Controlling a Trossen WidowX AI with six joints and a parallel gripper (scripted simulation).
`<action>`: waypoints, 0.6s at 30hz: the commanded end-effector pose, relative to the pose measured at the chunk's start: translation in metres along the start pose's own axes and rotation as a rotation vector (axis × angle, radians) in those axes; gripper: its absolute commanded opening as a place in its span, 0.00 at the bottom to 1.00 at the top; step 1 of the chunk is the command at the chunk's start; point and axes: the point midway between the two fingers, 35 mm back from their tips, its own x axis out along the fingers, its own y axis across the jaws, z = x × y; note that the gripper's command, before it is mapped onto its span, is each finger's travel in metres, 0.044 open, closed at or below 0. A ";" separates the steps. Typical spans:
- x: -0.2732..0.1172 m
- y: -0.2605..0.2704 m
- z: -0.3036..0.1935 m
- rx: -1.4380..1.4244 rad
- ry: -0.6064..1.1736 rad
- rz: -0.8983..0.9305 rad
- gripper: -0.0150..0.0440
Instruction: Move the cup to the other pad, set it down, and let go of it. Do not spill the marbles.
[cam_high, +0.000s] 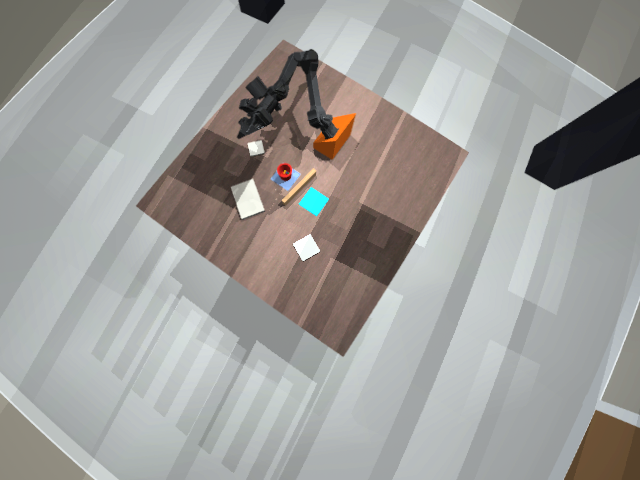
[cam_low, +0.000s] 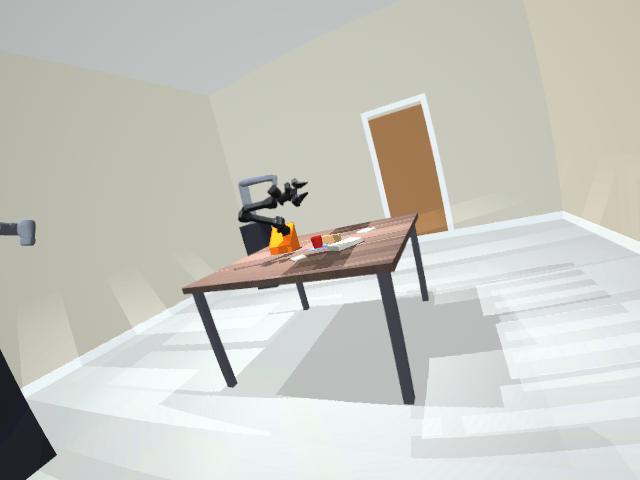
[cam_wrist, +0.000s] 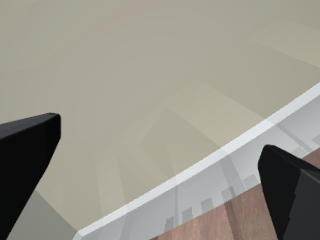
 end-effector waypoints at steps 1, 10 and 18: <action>0.002 -0.001 -0.004 -0.008 0.018 -0.008 0.89; -0.006 -0.055 -0.181 -0.539 0.918 -0.198 0.50; -0.092 -0.100 -0.250 -1.245 1.810 0.063 0.50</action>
